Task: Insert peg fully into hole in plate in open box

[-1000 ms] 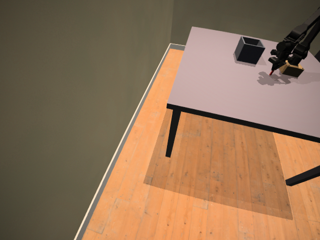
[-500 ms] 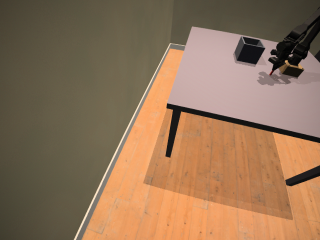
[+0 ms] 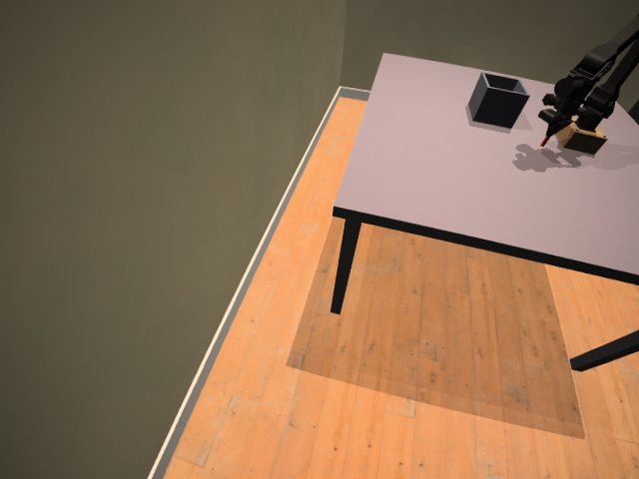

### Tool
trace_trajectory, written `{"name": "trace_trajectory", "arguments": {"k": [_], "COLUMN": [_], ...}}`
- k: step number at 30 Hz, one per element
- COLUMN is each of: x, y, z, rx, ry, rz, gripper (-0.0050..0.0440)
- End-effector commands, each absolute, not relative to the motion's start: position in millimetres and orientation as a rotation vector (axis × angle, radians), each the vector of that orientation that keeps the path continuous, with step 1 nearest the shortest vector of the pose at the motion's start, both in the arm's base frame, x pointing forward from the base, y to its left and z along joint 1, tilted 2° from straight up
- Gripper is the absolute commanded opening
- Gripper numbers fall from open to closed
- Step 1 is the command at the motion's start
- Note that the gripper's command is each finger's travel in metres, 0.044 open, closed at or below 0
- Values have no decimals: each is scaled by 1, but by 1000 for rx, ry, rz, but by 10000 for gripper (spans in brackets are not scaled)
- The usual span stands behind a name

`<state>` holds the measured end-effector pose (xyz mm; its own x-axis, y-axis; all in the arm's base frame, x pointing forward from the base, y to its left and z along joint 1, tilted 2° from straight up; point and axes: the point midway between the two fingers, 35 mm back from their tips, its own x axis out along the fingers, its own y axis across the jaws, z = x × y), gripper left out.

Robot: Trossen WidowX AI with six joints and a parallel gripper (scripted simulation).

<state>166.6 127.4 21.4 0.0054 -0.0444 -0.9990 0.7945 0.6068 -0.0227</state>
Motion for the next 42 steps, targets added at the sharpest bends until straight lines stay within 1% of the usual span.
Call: {"name": "trace_trajectory", "arguments": {"k": [1, 18, 19, 24, 42], "x": [169, 171, 171, 174, 207], "y": [131, 134, 133, 131, 106], "z": [35, 83, 74, 76, 104], "rx": [696, 696, 686, 686, 689], "ry": [1423, 1423, 1423, 1422, 1423], "rz": [-734, -734, -739, -739, -738], "gripper": [0, 0, 0, 0, 0]}}
